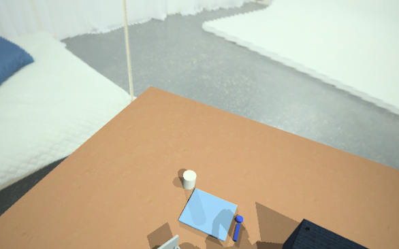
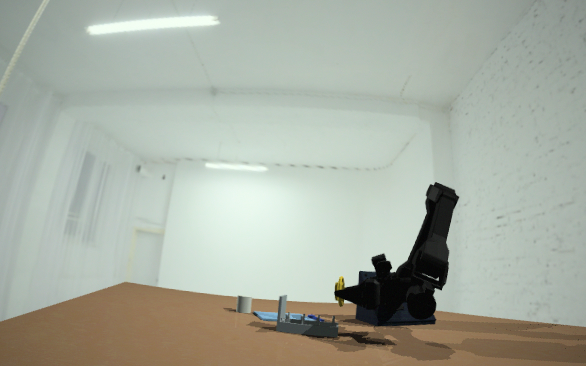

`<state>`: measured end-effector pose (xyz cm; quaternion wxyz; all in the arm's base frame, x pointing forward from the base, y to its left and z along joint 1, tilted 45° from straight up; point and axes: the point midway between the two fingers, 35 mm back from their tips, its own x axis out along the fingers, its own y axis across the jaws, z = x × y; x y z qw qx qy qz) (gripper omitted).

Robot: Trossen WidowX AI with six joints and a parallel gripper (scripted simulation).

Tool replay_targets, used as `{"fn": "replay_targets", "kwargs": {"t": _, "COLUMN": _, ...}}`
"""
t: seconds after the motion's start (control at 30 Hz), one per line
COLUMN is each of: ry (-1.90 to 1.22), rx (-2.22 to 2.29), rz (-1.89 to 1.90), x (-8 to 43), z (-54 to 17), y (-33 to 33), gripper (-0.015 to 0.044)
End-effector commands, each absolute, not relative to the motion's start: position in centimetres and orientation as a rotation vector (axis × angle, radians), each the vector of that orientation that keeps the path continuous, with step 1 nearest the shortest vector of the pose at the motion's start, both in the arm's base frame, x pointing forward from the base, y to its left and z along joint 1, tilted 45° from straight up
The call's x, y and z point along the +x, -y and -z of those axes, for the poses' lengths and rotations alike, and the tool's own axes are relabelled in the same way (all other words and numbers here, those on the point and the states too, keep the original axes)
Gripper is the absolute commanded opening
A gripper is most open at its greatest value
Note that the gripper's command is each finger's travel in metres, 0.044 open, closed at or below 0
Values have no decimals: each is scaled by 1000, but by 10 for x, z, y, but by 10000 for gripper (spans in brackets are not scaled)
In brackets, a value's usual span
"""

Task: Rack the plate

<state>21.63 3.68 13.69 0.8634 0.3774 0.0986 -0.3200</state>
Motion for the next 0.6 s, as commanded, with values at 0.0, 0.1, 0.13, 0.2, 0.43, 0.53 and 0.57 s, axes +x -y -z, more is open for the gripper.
{"fn": "replay_targets", "kwargs": {"t": 0.0, "ry": -139, "rx": 794, "rz": 627, "x": 214, "z": -142, "y": -40, "gripper": 0}}
{"fn": "replay_targets", "kwargs": {"t": 0.1, "ry": -90, "rx": 798, "rz": 587, "x": 212, "z": -146, "y": -44, "gripper": 0}}
{"fn": "replay_targets", "kwargs": {"t": 0.13, "ry": -76, "rx": 799, "rz": 576, "x": 211, "z": -147, "y": -45, "gripper": 0}}
{"fn": "replay_targets", "kwargs": {"t": 0.2, "ry": -65, "rx": 800, "rz": 568, "x": 210, "z": -148, "y": -46, "gripper": 0}}
{"fn": "replay_targets", "kwargs": {"t": 0.43, "ry": -65, "rx": 800, "rz": 568, "x": 210, "z": -148, "y": -46, "gripper": 0}}
{"fn": "replay_targets", "kwargs": {"t": 0.53, "ry": -67, "rx": 800, "rz": 568, "x": 213, "z": -145, "y": -49, "gripper": 0}}
{"fn": "replay_targets", "kwargs": {"t": 0.57, "ry": -68, "rx": 800, "rz": 568, "x": 215, "z": -143, "y": -50, "gripper": 0}}
